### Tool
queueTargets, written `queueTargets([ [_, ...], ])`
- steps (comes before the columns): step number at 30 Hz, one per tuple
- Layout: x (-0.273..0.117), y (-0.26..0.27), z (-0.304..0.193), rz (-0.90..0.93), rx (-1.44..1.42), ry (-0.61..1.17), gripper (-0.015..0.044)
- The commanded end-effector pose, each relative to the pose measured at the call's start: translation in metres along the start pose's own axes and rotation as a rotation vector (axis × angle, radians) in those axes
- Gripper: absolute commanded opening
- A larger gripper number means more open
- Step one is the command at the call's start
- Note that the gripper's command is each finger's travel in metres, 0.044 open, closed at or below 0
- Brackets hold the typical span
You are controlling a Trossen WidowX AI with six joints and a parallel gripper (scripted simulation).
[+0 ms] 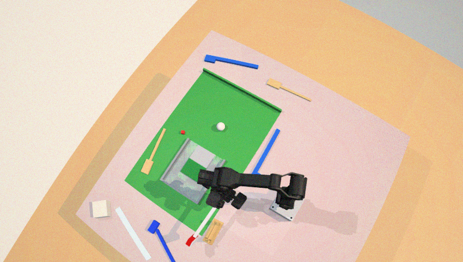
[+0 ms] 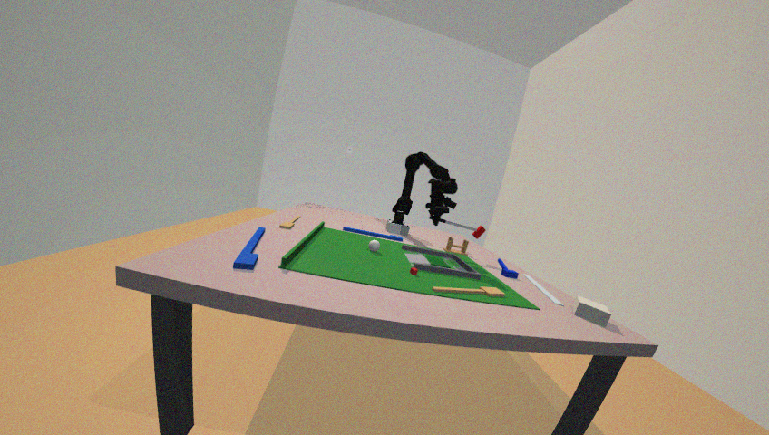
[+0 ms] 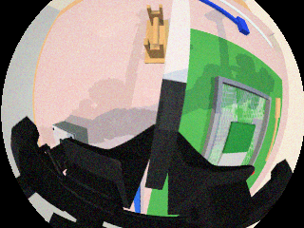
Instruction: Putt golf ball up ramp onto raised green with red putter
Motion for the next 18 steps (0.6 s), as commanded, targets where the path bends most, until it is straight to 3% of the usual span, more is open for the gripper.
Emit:
queueTargets([
  [1,-0.008,-0.015,-0.013,-0.026,0.095,0.006,0.0000],
  [18,-0.036,-0.056,-0.086,-0.115,0.496,0.053,0.0000],
])
Point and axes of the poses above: the point midway between the two fingers, 35 mm back from their tips, its own x axis out along the fingers, its own y axis across the jaws, z = x × y, the point moved 6 cm from there along -x, back along the fingers, and after that the axes turned 6 degrees about x, right-handed, at the moved point
